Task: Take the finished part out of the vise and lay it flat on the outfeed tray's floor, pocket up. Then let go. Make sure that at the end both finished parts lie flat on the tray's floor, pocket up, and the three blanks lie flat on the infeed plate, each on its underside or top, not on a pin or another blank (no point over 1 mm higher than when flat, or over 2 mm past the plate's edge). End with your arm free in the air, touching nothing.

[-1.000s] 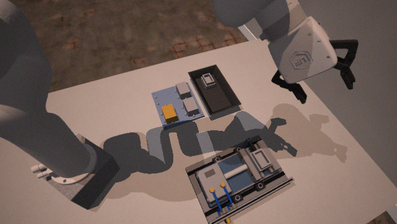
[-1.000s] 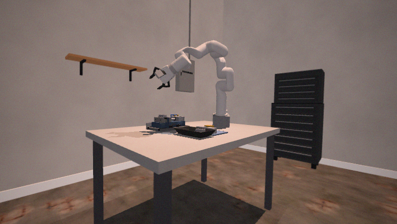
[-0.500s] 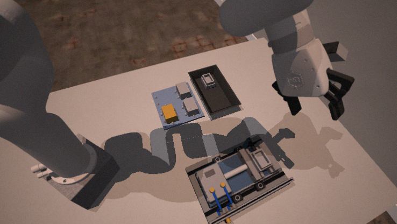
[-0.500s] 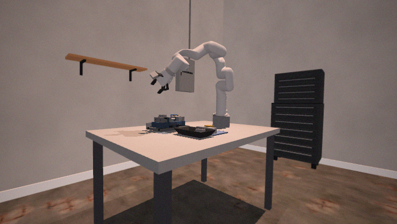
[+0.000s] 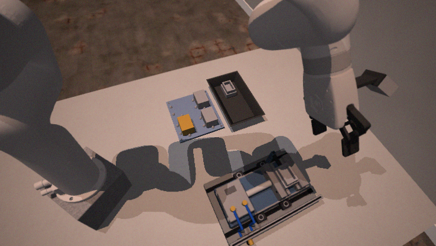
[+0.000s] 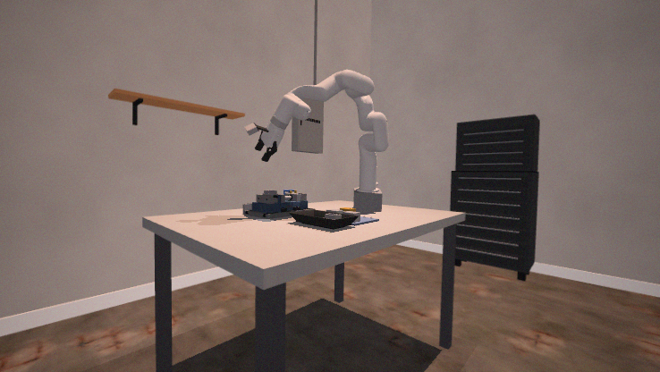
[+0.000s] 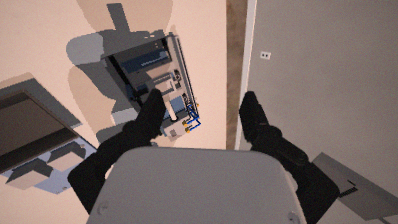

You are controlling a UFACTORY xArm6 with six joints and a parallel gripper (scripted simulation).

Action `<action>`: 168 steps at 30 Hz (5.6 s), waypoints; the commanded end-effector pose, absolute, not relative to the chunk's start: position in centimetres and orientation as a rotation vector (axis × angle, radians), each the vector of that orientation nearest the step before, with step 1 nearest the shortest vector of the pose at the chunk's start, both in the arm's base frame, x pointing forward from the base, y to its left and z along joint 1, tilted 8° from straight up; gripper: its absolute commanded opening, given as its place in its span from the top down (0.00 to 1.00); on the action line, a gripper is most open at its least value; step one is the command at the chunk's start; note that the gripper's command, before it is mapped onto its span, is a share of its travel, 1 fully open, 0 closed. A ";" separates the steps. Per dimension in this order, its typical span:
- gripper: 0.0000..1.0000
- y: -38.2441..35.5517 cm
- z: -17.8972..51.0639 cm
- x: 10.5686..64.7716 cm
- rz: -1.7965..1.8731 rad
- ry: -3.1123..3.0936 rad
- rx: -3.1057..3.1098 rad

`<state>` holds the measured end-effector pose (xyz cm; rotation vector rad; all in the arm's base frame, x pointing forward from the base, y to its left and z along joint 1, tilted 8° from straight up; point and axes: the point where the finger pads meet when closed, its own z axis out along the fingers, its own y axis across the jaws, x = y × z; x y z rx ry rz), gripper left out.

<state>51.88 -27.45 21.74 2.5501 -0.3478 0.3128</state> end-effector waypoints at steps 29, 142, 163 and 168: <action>0.00 -27.4 15.6 48.6 0.229 -1.598 2.547; 0.31 -26.4 13.0 48.1 0.047 -2.409 2.208; 0.31 -26.2 11.0 48.3 0.045 -2.407 2.217; 0.31 -26.1 10.1 48.4 0.045 -2.407 2.217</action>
